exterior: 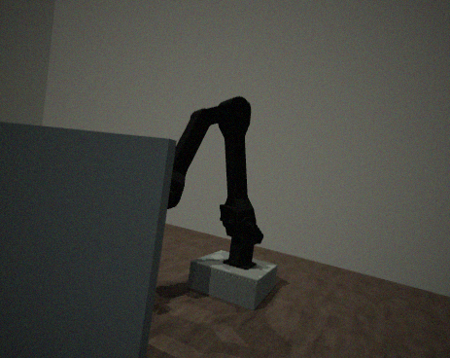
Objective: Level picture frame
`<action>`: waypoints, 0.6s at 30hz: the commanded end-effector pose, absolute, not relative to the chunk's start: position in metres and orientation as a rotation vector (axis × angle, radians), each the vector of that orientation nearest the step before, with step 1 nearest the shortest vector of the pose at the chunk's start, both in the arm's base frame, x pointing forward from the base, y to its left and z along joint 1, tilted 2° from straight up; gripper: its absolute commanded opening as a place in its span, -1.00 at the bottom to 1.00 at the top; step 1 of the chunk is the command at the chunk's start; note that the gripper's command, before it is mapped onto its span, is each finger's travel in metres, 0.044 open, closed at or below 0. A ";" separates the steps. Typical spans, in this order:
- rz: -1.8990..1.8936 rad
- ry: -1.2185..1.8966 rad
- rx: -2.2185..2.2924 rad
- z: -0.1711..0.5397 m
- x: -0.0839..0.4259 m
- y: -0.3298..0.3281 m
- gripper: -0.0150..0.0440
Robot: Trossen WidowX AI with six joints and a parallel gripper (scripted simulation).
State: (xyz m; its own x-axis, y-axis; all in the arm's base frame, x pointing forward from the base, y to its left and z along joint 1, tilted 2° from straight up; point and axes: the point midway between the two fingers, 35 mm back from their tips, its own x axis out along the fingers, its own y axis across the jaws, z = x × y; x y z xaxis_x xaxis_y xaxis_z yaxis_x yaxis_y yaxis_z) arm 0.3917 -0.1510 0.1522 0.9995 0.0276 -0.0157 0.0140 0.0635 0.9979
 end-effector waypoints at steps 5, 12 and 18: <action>0.012 0.036 1.555 0.152 0.392 -0.151 -0.49; 0.010 0.034 1.538 0.152 0.392 -0.151 0.04; 0.010 0.034 1.538 0.152 0.392 -0.151 0.39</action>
